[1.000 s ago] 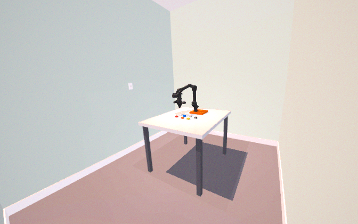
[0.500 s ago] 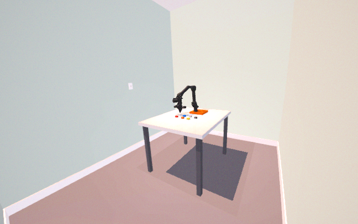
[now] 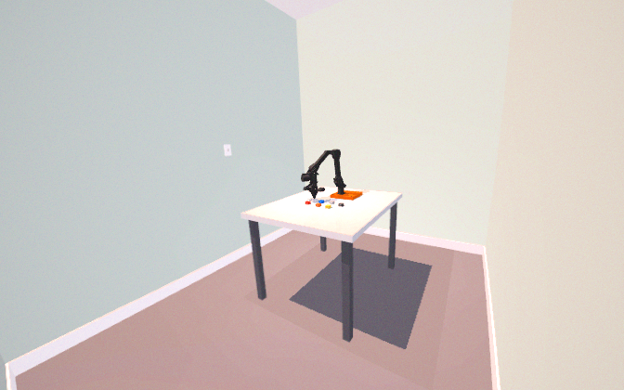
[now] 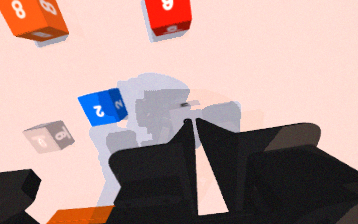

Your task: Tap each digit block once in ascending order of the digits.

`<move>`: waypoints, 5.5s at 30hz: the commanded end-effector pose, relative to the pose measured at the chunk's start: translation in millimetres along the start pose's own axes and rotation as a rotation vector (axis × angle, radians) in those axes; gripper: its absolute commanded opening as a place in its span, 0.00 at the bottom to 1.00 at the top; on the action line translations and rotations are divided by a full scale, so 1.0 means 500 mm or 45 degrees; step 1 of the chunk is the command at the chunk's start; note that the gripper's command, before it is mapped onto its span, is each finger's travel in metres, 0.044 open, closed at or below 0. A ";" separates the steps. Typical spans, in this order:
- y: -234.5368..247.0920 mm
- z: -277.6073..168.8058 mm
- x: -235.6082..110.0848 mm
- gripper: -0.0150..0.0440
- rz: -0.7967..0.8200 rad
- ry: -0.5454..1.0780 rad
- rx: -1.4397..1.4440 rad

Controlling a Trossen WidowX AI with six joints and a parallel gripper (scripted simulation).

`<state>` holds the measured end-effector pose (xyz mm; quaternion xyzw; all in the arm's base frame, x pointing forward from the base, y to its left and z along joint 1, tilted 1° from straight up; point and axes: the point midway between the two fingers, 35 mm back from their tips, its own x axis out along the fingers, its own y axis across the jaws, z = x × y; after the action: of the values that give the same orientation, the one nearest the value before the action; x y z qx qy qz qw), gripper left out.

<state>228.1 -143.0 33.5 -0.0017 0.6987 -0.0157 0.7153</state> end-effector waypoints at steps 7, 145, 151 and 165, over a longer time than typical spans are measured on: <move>0.000 0.000 -0.034 0.29 0.004 0.006 -0.004; 0.570 0.070 -0.046 0.29 0.042 0.004 -0.005; 0.570 0.070 -0.027 0.29 0.042 0.004 -0.005; 0.571 0.069 -0.003 0.29 0.042 0.004 -0.005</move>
<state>268.8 141.6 31.8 0.0075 0.6978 -0.0005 0.7163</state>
